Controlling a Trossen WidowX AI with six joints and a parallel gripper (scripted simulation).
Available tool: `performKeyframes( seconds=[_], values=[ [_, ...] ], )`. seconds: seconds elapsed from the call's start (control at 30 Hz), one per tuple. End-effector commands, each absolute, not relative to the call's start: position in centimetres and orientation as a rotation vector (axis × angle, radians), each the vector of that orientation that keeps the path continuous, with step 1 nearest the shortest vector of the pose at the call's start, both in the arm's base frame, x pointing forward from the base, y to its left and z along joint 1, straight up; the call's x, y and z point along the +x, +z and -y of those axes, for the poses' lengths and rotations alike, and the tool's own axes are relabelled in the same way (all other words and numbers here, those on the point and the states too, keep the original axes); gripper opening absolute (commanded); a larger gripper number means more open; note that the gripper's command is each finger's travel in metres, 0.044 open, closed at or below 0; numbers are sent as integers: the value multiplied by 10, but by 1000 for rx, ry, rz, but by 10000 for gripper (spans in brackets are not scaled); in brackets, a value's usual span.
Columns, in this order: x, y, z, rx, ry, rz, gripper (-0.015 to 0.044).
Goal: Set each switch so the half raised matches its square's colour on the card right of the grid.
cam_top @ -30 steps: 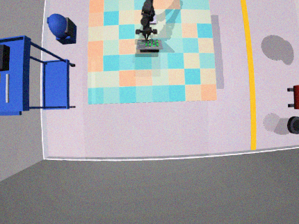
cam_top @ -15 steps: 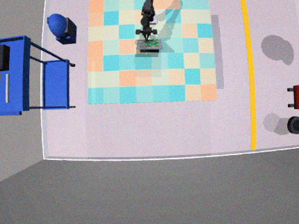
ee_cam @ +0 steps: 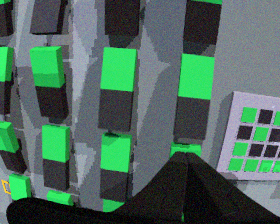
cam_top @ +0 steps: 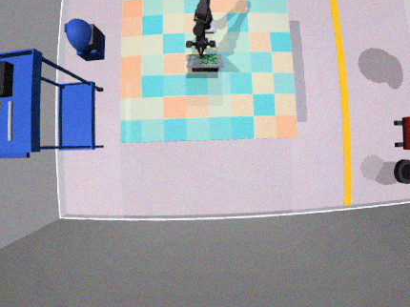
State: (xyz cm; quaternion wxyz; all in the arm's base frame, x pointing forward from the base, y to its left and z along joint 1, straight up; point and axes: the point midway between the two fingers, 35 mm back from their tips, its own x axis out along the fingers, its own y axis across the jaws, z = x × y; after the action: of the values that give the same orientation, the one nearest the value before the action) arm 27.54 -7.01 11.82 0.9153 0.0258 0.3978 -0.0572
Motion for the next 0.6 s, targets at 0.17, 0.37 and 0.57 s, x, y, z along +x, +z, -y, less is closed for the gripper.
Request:
performKeyframes(
  seconds=[0.17, 0.37, 0.57],
  values=[
    [276, 116, 71, 56, -123, -823, 0],
    [276, 115, 71, 56, -123, -823, 0],
    [242, 152, 67, 54, -122, -805, 0]
  ],
)
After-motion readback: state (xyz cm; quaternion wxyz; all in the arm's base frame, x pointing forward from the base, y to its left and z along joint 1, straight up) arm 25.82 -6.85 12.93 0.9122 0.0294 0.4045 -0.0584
